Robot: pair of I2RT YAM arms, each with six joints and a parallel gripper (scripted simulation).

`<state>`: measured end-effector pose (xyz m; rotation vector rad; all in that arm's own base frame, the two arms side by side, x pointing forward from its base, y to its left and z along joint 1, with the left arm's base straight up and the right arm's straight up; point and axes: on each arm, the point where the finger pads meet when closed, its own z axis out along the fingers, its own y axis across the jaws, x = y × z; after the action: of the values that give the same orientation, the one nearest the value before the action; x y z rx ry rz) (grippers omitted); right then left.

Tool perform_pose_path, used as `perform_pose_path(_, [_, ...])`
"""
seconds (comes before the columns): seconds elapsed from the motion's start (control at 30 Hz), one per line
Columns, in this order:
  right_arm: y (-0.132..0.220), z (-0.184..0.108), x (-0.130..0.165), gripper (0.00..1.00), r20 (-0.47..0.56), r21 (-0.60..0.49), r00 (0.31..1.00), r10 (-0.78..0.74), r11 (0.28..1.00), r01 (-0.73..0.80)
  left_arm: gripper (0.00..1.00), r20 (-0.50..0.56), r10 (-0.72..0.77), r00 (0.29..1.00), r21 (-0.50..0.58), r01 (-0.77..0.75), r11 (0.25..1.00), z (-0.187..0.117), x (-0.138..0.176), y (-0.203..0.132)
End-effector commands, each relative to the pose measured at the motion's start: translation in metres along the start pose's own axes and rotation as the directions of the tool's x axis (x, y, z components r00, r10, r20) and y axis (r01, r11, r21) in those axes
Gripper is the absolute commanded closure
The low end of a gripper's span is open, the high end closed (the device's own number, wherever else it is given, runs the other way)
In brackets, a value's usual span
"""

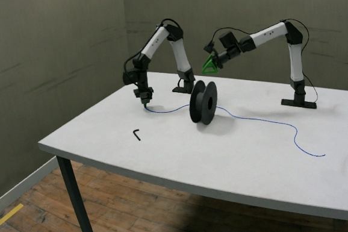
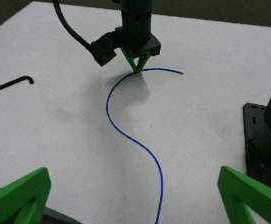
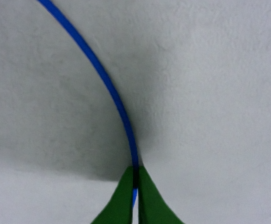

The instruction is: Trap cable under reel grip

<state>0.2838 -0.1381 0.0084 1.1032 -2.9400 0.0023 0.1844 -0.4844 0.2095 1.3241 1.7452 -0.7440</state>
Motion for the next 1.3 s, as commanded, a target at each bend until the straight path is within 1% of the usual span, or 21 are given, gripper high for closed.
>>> perform_pose_path(0.0, [-0.002, 0.002, -0.003, 0.98, 0.004, 0.005, 1.0, -0.011, 1.0, 0.011, 0.0, 0.086, 0.022, 0.996, 0.017, -0.023, 1.0, -0.019, -0.026, 0.0])
perform_pose_path(0.1, [-0.001, 0.003, -0.002, 1.0, 0.004, 0.003, 1.0, -0.011, 1.0, 0.011, 0.0, 0.091, 0.024, 0.996, 0.021, -0.026, 0.999, -0.02, -0.027, 0.002])
perform_pose_path(0.17, [-0.004, -0.004, -0.003, 1.0, 0.007, 0.01, 1.0, -0.011, 1.0, 0.011, 0.0, 0.092, 0.027, 0.995, 0.025, -0.029, 0.999, -0.02, -0.025, 0.004])
perform_pose_path(0.2, [-0.005, -0.009, -0.003, 1.0, 0.007, 0.01, 1.0, -0.011, 1.0, 0.011, 0.0, 0.094, 0.028, 0.995, 0.027, -0.031, 0.999, -0.021, -0.025, 0.004])
perform_pose_path(0.27, [-0.006, -0.03, -0.004, 1.0, 0.014, 0.027, 1.0, -0.011, 1.0, 0.011, 0.0, 0.098, 0.031, 0.995, 0.031, -0.034, 0.999, -0.022, -0.025, 0.006])
perform_pose_path(0.53, [-0.003, -0.094, -0.003, 1.0, 0.014, 0.027, 1.0, -0.011, 1.0, 0.011, 0.0, 0.113, 0.043, 0.993, 0.047, -0.048, 0.998, -0.026, -0.023, 0.012])
perform_pose_path(0.63, [-0.003, -0.096, -0.002, 1.0, 0.012, 0.023, 1.0, -0.011, 1.0, 0.011, 0.0, 0.12, 0.045, 0.992, 0.047, -0.051, 0.998, -0.027, -0.025, 0.013])
perform_pose_path(0.67, [-0.002, -0.093, -0.003, 1.0, 0.013, 0.003, 1.0, -0.002, 1.0, 0.002, 0.11, 0.127, 0.039, 0.991, 0.034, -0.043, 0.998, -0.028, -0.029, 0.016])
perform_pose_path(0.7, [0.0, -0.093, -0.005, 1.0, 0.018, -0.004, 1.0, 0.006, 1.0, -0.006, 0.23, 0.121, 0.029, 0.992, 0.021, -0.032, 0.999, -0.027, -0.026, 0.018])
perform_pose_path(0.73, [0.002, -0.091, -0.007, 1.0, 0.019, -0.022, 1.0, 0.017, 1.0, -0.017, 0.28, 0.121, 0.018, 0.992, 0.003, -0.019, 1.0, -0.027, -0.025, 0.02])
perform_pose_path(0.87, [0.011, -0.091, -0.021, 1.0, 0.043, -0.085, 0.997, 0.067, 0.994, -0.063, 0.28, 0.13, -0.03, 0.991, -0.096, 0.043, 0.994, -0.028, -0.022, 0.031])
perform_pose_path(0.93, [0.016, -0.095, -0.035, 1.0, 0.067, -0.128, 0.992, 0.105, 0.987, -0.095, 0.28, 0.143, -0.069, 0.987, -0.178, 0.094, 0.979, -0.031, -0.02, 0.04])
perform_pose_path(1.1, [0.026, -0.107, -0.082, 1.0, 0.128, -0.24, 0.972, 0.196, 0.957, -0.162, 0.28, 0.195, -0.164, 0.967, -0.381, 0.229, 0.896, -0.042, -0.012, 0.06])
perform_pose_path(1.17, [0.026, -0.107, -0.082, 1.0, 0.128, -0.24, 0.972, 0.196, 0.957, -0.162, 0.28, 0.195, -0.164, 0.967, -0.381, 0.229, 0.896, -0.042, -0.012, 0.06])
perform_pose_path(1.27, [0.032, -0.117, -0.122, 1.0, 0.173, -0.326, 0.948, 0.268, 0.924, -0.202, 0.28, 0.198, -0.224, 0.954, -0.514, 0.295, 0.805, -0.04, 0.008, 0.07])
